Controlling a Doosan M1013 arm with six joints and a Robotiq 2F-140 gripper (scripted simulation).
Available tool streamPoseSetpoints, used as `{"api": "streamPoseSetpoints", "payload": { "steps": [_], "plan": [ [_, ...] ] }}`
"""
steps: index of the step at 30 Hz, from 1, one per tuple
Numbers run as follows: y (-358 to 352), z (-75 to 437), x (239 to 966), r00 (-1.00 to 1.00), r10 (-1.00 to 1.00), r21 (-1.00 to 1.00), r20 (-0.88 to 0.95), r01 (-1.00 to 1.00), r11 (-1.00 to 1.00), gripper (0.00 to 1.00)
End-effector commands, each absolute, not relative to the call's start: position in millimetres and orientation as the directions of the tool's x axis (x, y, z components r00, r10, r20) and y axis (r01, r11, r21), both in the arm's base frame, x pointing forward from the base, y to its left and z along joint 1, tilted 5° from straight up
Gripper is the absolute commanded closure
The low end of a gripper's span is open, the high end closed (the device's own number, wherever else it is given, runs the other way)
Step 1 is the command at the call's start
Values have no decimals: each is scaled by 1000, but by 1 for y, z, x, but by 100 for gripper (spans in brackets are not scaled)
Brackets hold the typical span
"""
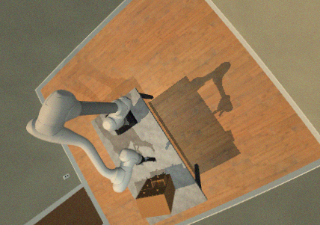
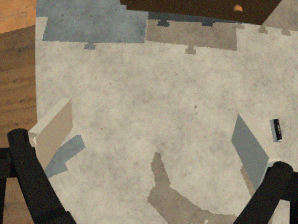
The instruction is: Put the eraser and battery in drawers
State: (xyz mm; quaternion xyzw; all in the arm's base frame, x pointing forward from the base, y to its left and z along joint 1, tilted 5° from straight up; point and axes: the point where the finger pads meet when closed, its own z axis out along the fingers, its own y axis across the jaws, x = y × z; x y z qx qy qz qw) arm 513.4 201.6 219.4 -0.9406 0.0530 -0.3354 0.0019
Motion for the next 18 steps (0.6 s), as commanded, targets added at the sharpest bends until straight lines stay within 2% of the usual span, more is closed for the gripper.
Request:
{"api": "streamPoseSetpoints", "payload": {
  "steps": [1, 18],
  "plan": [
    [202, 212, 519, 703, -96, -24, 705, -112, -993, 0],
    [200, 194, 539, 524, -80, -25, 848, -111, -994, 0]
  ]
}}
